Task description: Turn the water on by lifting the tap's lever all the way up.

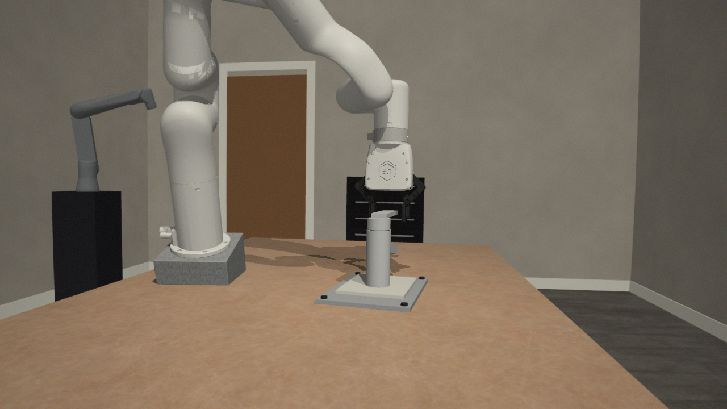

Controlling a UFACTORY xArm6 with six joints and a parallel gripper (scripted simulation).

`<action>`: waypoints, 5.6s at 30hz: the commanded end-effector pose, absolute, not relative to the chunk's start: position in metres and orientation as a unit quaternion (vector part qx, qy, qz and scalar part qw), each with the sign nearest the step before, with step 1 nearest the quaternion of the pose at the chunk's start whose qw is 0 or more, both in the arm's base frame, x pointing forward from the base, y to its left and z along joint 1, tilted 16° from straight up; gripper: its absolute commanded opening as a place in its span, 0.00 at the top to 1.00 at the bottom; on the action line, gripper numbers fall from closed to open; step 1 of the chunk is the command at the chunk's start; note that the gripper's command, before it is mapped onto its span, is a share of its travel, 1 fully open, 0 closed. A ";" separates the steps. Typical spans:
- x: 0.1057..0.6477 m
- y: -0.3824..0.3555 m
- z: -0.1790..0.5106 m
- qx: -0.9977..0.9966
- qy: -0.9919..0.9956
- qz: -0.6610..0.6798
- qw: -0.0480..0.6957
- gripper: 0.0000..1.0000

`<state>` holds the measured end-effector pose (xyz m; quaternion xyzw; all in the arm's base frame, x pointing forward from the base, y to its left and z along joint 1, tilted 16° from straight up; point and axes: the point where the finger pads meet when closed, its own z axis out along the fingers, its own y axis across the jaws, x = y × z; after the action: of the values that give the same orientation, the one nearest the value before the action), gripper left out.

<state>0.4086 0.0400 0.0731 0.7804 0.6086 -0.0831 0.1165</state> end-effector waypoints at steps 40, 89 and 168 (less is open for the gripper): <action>0.410 0.040 0.074 0.780 0.609 -0.081 0.117 1.00; 0.406 0.038 0.111 0.780 0.609 -0.081 0.117 1.00; 0.406 0.039 0.115 0.780 0.609 -0.081 0.117 0.30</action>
<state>0.4045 0.0377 0.1120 0.7804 0.6086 -0.0834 0.1164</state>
